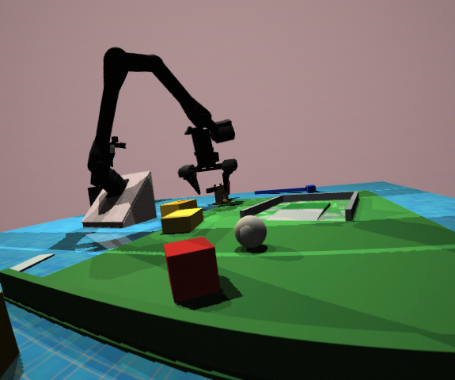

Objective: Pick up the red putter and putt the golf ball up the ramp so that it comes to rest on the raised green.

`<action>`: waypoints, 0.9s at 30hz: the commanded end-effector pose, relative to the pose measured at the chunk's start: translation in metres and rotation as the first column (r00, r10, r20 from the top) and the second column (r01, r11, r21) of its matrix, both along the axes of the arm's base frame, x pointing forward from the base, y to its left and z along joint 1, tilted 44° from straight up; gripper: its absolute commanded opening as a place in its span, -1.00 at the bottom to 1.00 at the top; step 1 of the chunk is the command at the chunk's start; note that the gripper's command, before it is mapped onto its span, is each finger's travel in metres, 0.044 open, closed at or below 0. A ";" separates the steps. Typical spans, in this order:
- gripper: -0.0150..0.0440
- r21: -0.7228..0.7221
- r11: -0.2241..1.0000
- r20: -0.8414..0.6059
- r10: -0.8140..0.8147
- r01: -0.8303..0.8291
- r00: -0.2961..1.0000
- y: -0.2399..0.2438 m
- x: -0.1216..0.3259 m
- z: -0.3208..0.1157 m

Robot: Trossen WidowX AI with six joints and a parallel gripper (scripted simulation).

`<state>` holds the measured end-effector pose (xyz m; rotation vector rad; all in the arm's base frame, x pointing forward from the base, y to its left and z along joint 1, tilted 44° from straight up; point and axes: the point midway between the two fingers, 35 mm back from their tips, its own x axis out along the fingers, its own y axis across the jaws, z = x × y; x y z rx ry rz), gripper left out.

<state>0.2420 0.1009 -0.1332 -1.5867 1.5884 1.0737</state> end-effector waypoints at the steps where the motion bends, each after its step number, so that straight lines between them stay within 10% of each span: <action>1: 1.00 -0.008 1.000 -0.007 0.005 -0.005 1.000 -0.005 -0.002 -0.005; 14: 1.00 -0.009 1.000 -0.007 0.005 -0.005 1.000 -0.016 -0.003 -0.016; 27: -0.16 -0.002 1.000 0.000 -0.002 0.002 1.000 -0.014 -0.001 -0.013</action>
